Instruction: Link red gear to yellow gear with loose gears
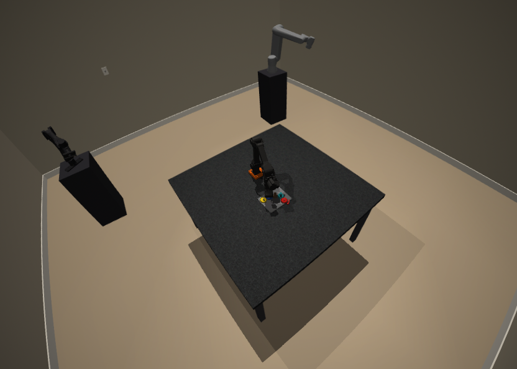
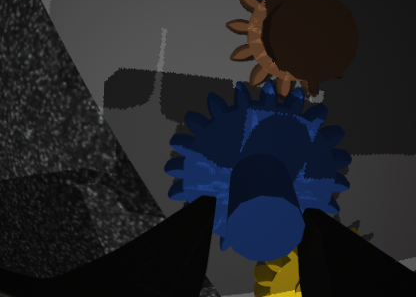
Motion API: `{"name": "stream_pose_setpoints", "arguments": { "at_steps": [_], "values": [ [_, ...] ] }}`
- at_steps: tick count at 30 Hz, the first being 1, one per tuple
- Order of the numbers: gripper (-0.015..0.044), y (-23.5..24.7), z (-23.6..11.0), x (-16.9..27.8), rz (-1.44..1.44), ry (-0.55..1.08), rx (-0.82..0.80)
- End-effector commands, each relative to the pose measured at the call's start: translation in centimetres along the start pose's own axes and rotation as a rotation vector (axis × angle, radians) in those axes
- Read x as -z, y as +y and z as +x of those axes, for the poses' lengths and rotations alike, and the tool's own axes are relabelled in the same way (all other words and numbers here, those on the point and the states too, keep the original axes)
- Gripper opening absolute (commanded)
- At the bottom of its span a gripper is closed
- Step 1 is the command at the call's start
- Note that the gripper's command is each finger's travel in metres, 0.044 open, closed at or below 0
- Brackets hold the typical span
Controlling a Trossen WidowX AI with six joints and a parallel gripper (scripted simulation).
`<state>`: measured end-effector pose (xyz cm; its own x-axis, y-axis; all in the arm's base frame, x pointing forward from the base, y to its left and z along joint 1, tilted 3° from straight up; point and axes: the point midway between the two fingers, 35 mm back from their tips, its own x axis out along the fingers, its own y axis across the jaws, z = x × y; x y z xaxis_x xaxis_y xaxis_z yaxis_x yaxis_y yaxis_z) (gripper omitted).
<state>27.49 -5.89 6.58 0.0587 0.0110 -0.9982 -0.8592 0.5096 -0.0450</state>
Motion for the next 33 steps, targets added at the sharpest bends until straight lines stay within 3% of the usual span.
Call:
{"name": "stream_pose_setpoints", "arguments": {
  "at_steps": [1,7,11,13,17,22,33],
  "values": [
    [0.014,-0.2,-0.9,-0.1,0.028,-0.002,0.006],
    [0.014,-0.1,-4.3,-0.1,0.03,-0.002,0.007],
    [0.014,-0.1,-4.7,-0.1,0.031,-0.002,0.006],
    [0.0193,-0.1,-4.7,-0.1,0.025,-0.001,0.003],
    [0.0298,0.3,-8.7,0.1,0.025,-0.001,0.003],
    [0.0429,0.4,-8.9,0.1,0.025,-0.001,0.003],
    [0.044,0.4,-8.9,0.1,0.025,-0.001,0.003]
  ]
}}
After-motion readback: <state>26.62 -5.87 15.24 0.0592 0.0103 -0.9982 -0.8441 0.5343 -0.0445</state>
